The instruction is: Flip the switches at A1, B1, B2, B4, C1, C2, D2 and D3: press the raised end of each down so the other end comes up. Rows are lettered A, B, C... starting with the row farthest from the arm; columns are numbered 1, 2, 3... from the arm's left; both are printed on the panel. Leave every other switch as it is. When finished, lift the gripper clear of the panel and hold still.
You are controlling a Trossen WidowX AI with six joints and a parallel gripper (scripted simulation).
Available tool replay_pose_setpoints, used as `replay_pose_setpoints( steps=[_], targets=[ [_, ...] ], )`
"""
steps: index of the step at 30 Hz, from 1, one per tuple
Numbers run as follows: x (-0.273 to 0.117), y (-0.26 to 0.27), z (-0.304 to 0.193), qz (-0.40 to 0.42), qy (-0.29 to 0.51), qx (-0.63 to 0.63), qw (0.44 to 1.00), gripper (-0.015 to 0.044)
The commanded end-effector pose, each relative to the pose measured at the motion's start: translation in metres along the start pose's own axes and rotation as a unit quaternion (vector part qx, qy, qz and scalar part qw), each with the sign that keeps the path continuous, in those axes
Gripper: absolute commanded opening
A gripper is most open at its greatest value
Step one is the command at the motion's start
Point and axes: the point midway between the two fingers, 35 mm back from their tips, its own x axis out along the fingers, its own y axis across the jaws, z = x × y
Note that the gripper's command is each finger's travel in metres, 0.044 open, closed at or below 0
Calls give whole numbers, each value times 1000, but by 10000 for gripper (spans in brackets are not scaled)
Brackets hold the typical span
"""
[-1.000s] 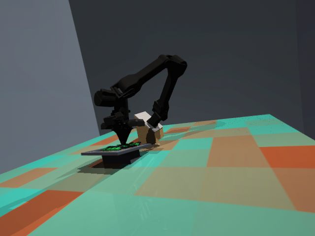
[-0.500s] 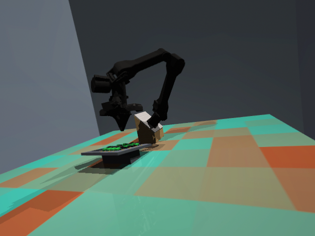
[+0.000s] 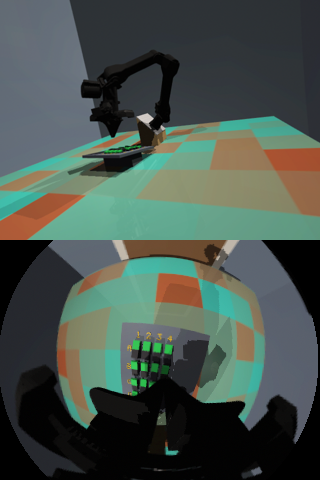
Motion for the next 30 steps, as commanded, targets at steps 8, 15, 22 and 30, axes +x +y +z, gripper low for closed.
replay_pose_setpoints(
  steps=[8, 15, 22, 30],
  targets=[
    [18, -2, -4, 5, 12, 8, 1000, 0],
    [28, -2, -4, 5, 12, 8, 1000, 0],
    [36, -1, -4, 6, 12, 8, 1000, 0],
    [42, -1, -4, 6, 12, 8, 1000, 0]
  ],
)
